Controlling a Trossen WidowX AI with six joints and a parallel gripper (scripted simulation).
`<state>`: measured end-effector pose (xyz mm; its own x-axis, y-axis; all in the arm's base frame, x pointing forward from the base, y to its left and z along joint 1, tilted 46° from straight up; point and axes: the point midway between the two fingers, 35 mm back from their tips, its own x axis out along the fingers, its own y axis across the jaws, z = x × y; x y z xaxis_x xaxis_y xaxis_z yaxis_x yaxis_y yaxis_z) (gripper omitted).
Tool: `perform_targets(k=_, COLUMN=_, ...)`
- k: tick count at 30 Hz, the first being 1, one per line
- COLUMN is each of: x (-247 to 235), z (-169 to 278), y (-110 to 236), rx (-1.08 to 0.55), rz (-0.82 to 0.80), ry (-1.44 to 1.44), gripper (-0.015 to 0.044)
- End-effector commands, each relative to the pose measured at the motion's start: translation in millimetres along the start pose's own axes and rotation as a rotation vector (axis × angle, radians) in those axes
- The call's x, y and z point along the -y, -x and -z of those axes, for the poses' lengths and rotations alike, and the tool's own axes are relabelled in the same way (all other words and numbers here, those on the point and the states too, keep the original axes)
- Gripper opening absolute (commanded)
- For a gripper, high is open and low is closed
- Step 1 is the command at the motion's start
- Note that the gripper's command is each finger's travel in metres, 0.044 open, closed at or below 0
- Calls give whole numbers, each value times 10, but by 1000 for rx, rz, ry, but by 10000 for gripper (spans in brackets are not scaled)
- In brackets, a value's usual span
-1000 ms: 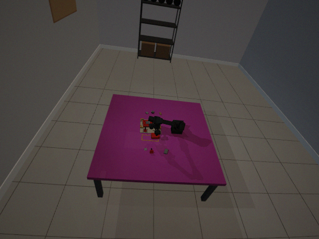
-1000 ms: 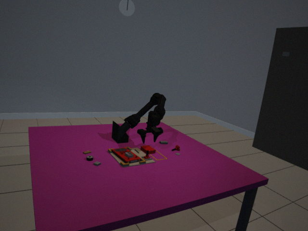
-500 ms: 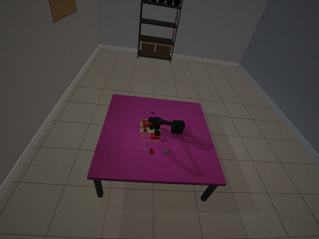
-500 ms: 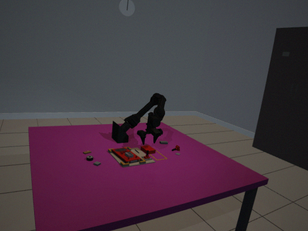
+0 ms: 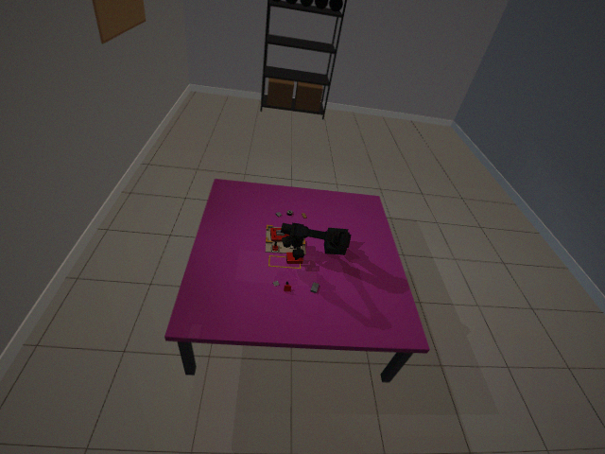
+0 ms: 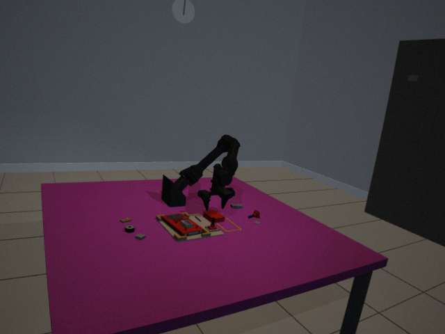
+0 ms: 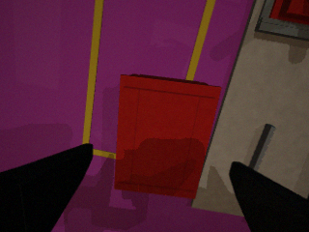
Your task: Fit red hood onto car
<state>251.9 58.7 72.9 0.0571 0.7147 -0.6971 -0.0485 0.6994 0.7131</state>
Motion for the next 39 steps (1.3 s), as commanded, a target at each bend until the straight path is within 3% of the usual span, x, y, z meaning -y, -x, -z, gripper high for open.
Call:
perform_targets(k=1, x=0, z=2, y=-28, rx=2, rz=-4, ry=-4, gripper=440)
perform_targets(k=39, x=5, z=8, y=-220, rx=2, rz=-7, ry=-3, gripper=440)
